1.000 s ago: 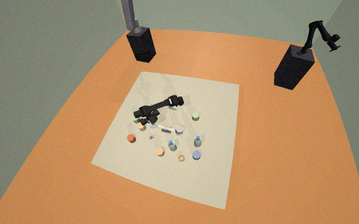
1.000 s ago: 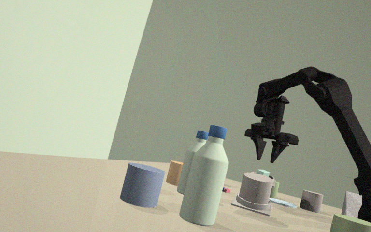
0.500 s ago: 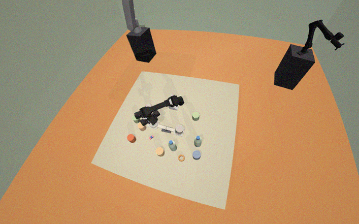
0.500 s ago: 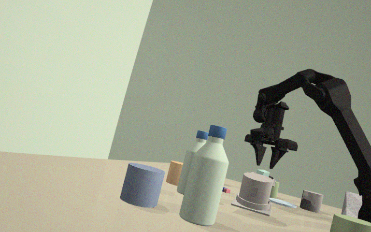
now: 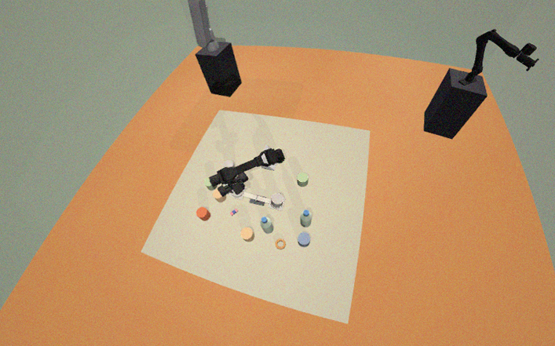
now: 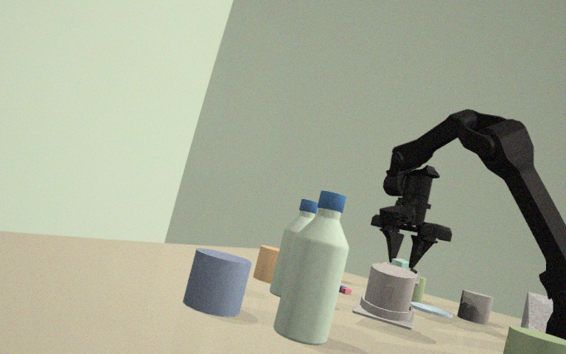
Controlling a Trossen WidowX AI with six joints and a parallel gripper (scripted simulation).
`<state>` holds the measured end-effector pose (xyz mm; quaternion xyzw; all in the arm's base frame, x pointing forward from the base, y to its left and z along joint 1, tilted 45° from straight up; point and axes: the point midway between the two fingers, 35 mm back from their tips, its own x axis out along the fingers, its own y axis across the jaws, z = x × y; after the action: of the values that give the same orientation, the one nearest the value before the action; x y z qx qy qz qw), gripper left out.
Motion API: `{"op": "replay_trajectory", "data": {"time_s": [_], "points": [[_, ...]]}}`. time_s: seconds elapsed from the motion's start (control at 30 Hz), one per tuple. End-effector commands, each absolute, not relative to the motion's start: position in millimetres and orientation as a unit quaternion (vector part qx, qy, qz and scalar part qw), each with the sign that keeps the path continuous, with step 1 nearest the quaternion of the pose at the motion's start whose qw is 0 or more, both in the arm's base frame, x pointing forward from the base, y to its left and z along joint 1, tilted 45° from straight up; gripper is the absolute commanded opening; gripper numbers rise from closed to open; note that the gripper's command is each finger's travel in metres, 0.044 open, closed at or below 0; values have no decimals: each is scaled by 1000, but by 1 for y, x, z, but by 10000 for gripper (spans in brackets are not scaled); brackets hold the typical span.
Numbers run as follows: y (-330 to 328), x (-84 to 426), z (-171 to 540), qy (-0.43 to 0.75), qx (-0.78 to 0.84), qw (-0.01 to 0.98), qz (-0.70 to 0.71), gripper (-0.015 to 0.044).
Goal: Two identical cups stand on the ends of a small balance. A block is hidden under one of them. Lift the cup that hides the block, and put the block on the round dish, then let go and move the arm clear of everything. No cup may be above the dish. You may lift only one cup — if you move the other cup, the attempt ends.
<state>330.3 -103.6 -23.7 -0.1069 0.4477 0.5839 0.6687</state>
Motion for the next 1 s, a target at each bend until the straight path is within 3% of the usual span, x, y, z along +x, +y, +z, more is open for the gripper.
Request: {"op": "replay_trajectory", "data": {"time_s": [0.0, 0.13, 0.27, 0.47, 0.63, 0.97], "points": [[-98, 330, -28, 448, -103, 669, 584, 260], [-95, 329, -30, 448, -103, 669, 584, 260], [-95, 329, -30, 448, -103, 669, 584, 155], [-95, 329, -30, 448, -103, 669, 584, 115], [-105, 332, -22, 449, -103, 672, 579, 0], [-142, 336, 16, 456, -102, 685, 559, 0]]}}
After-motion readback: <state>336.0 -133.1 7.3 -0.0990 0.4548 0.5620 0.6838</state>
